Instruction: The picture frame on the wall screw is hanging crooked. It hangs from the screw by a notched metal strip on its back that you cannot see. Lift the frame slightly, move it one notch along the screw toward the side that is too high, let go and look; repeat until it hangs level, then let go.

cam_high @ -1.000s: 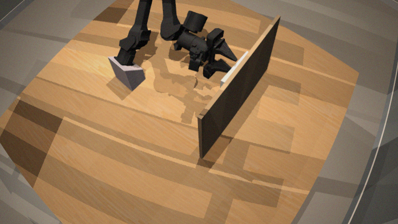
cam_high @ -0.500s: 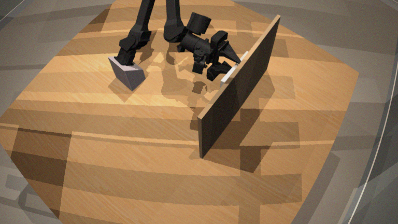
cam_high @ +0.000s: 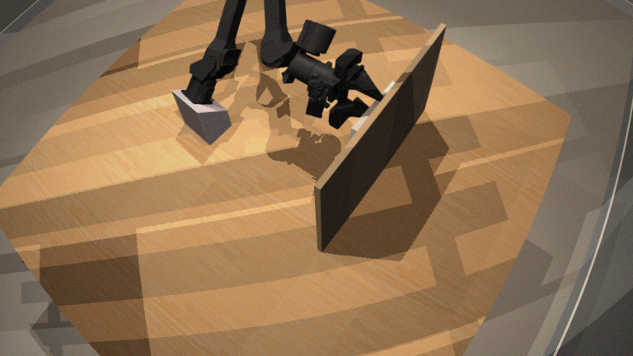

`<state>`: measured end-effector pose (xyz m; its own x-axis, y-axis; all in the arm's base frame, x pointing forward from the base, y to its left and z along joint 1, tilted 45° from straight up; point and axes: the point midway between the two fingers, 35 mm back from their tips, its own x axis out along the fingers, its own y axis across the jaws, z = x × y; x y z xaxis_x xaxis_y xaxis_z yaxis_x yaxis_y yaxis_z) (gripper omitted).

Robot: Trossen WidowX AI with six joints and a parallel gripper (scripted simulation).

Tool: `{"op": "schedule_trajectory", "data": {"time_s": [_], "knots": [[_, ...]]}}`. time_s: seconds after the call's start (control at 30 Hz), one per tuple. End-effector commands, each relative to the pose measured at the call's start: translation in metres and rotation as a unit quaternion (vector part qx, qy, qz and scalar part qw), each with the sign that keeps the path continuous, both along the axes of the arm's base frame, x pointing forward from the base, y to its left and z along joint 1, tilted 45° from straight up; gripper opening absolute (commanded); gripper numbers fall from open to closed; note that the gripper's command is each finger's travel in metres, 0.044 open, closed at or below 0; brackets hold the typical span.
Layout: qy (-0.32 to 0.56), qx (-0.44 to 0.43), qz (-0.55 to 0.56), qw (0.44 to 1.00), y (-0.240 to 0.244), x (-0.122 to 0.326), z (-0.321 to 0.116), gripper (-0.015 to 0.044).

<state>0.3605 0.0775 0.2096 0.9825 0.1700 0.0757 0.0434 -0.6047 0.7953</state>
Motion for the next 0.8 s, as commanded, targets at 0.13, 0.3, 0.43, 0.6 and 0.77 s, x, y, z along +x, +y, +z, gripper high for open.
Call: {"op": "schedule_trajectory", "data": {"time_s": [0.13, 0.3, 0.43, 0.6, 0.77], "knots": [[-0.001, 0.002, 0.002, 1.0, 0.0009, 0.0, 0.001, 0.026], [-0.001, 0.002, 0.002, 1.0, 0.0009, 0.0, 0.001, 0.0208], [-0.001, 0.002, 0.002, 1.0, 0.0009, 0.0, 0.001, 0.0142], [-0.001, 0.002, 0.002, 1.0, 0.0009, 0.0, 0.001, 0.0108], [-0.001, 0.002, 0.002, 1.0, 0.0009, 0.0, 0.001, 0.0075]]}}
